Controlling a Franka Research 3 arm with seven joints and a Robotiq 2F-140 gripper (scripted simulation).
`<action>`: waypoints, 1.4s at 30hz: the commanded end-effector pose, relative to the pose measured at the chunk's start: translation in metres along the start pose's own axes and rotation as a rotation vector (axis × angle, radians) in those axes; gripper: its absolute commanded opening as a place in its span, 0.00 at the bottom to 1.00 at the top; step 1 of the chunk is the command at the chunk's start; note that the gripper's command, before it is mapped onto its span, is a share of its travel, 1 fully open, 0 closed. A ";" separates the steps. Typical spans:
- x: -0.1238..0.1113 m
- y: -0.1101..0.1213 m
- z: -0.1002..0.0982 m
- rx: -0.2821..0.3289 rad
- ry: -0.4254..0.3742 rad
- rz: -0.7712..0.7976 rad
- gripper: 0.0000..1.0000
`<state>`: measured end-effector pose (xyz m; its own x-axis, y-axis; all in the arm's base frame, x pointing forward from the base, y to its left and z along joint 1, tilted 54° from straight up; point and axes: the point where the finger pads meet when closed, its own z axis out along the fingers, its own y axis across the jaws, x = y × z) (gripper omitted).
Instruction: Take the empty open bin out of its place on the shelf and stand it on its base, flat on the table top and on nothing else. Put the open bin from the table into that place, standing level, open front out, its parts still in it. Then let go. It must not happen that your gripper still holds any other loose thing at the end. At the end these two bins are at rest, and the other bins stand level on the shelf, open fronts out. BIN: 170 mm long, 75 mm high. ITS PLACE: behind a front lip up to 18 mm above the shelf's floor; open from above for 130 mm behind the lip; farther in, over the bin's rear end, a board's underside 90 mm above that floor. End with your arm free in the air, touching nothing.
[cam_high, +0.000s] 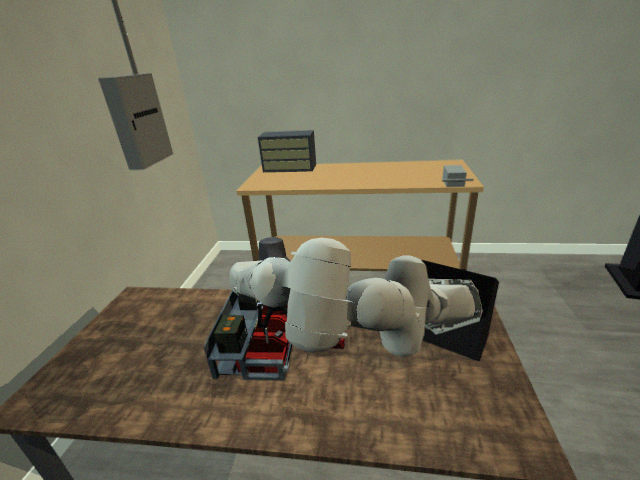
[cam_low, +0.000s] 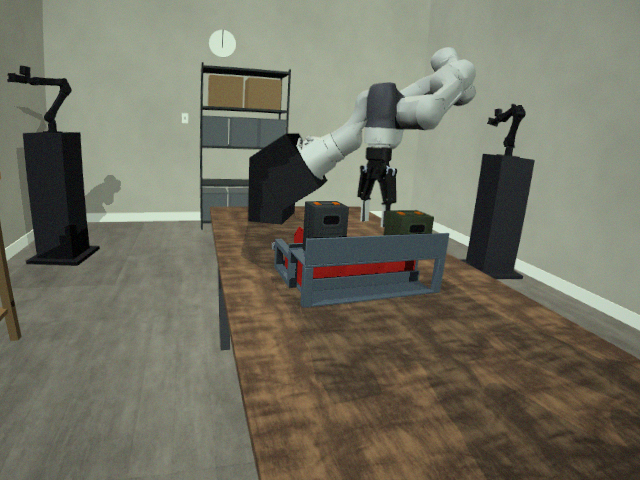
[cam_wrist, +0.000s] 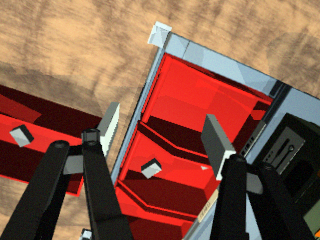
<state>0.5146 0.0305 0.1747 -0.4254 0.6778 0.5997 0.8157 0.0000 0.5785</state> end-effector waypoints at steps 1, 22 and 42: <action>0.000 -0.002 0.002 0.051 -0.004 0.236 0.57; 0.001 -0.003 0.029 0.051 -0.005 0.239 0.57; 0.001 -0.004 0.061 0.051 -0.005 0.239 0.57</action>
<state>0.5317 0.0747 0.1418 -0.2138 0.6619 0.7184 0.9148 -0.1223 0.3849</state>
